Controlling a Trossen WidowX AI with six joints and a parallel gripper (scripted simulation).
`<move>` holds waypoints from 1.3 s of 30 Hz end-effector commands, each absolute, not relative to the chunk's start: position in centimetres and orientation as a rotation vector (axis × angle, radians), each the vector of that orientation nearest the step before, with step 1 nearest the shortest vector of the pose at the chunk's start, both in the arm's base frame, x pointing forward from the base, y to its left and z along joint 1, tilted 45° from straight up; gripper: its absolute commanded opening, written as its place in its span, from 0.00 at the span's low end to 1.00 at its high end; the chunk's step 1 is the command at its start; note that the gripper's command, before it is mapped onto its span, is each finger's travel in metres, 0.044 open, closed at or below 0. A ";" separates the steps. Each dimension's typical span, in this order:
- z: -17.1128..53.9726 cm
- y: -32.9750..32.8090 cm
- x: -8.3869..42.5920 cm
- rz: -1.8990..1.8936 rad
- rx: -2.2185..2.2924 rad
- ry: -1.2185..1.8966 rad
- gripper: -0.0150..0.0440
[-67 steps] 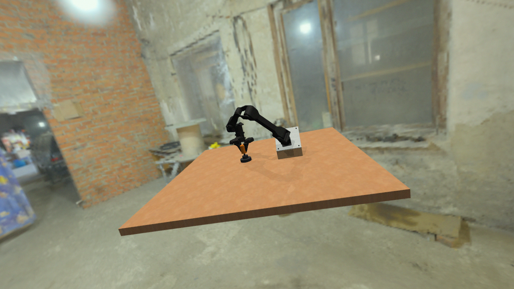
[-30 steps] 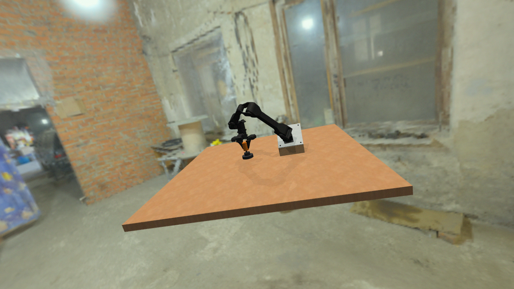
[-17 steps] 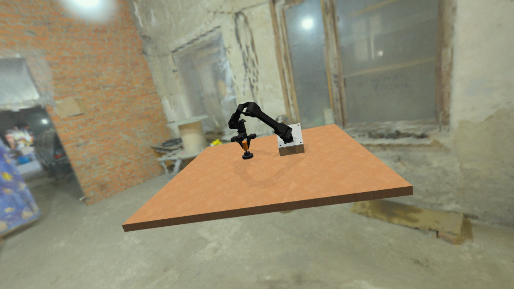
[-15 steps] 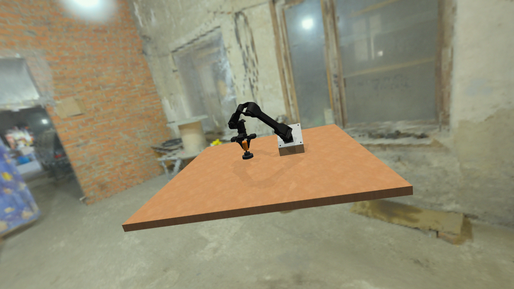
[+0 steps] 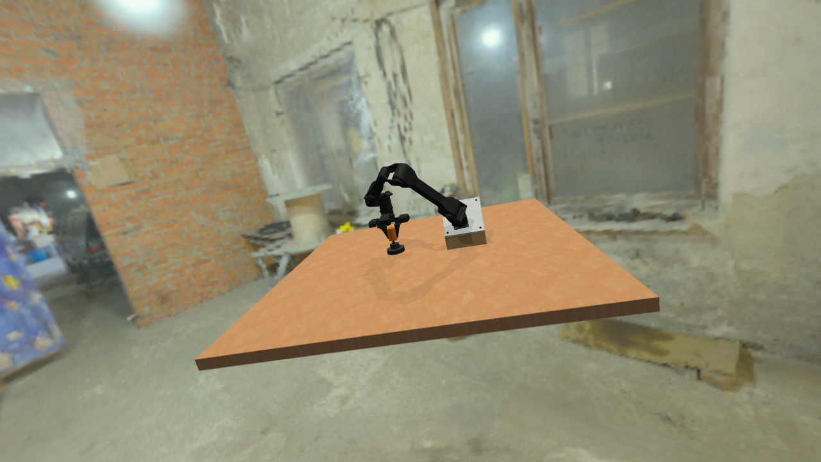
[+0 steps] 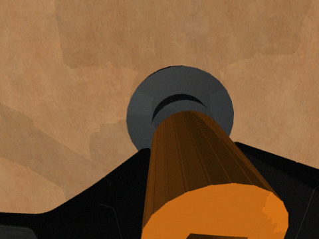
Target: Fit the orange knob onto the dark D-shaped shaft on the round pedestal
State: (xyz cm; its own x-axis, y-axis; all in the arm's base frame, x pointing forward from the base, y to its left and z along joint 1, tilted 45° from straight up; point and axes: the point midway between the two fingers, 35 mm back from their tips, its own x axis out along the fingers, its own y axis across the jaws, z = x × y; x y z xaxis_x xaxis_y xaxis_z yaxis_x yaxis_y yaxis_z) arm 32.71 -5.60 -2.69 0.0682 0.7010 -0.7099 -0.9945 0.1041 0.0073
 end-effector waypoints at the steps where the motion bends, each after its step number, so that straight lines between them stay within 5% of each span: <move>1: -2.7 -5.5 32.5 1.390 -0.574 0.643 0.25; 39: -2.6 -5.8 32.9 1.467 -0.740 0.500 0.25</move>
